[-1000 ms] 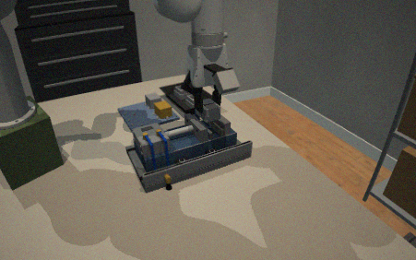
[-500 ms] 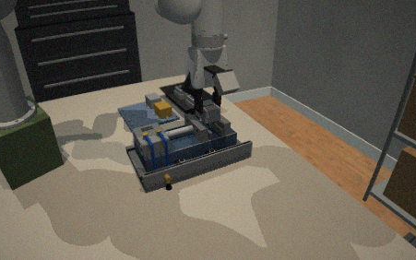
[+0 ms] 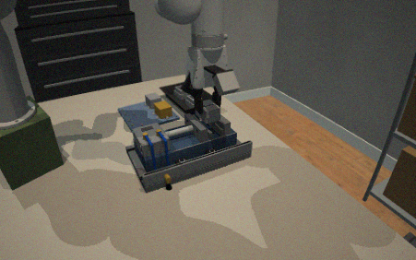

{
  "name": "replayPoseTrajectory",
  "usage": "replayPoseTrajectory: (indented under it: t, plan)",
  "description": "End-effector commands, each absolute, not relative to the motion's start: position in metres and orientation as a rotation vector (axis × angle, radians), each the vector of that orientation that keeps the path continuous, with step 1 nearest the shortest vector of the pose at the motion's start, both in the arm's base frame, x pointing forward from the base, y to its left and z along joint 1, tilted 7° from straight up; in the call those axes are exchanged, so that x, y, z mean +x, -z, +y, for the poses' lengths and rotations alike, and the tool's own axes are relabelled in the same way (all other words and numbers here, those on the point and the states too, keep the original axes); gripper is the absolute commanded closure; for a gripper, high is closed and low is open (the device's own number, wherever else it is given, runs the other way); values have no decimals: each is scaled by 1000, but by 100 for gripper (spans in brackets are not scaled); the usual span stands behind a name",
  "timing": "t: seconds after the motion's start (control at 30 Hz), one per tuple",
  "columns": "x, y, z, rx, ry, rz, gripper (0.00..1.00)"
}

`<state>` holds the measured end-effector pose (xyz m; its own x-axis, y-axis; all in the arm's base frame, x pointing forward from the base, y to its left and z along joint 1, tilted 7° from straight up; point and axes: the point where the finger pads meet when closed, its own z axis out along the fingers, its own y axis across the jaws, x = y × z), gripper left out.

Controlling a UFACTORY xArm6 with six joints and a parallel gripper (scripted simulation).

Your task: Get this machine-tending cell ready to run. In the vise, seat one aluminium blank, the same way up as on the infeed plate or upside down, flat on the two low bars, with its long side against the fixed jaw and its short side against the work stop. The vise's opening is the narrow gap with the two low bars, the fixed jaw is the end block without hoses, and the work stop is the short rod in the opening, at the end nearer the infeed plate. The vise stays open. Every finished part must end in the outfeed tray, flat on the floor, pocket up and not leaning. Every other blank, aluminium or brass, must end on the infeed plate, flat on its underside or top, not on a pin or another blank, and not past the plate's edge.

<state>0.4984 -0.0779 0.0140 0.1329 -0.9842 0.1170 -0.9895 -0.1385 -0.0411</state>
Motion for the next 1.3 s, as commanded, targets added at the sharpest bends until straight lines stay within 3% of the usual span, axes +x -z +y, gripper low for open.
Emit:
replayPoseTrajectory:
  t: [0.0, 1.27]
  plan:
    - [500, -16, -78, 2331, -185, -2032, 100]
    - [500, -9, -79, 2331, -185, -2032, 100]
